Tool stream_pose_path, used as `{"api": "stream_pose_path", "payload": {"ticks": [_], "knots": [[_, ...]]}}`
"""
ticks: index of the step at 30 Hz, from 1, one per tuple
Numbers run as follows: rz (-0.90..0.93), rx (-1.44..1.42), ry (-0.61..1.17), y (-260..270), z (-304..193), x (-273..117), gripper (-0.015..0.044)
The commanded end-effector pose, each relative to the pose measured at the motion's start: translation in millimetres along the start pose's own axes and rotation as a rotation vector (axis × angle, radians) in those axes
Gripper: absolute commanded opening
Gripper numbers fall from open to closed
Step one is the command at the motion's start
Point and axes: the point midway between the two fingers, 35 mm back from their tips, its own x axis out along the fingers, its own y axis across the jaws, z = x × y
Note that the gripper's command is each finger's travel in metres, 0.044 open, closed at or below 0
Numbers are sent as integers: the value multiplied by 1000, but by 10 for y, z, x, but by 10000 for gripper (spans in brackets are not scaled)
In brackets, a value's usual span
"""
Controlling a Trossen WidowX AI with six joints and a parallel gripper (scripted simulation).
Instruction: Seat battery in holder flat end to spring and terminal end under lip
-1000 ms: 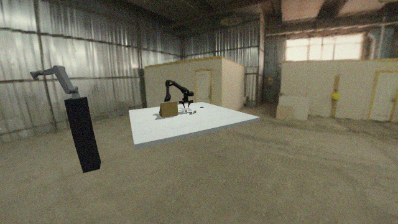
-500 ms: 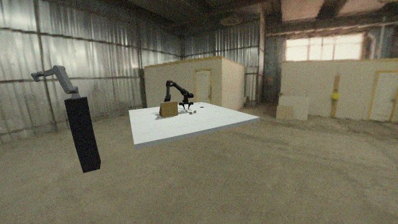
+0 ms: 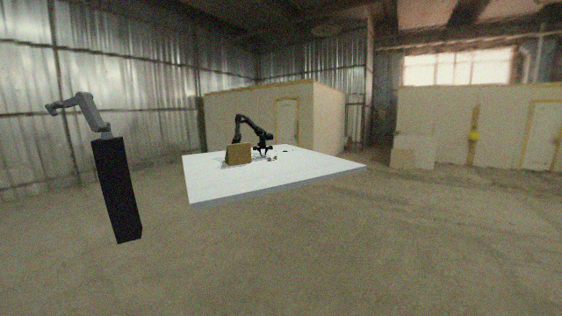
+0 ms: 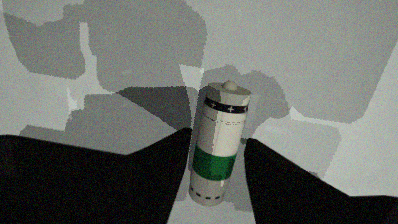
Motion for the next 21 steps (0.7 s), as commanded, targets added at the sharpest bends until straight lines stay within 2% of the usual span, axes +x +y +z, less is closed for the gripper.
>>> {"api": "stream_pose_path", "payload": {"ticks": [1,6,11,18,21], "knots": [[5,5,-4,10,-2,15,102],[5,5,-4,10,-2,15,69],[0,0,0,0,-5,5,65],[3,4,0,-4,-7,-439,65],[4,5,-2,3,-5,-487,65]]}}
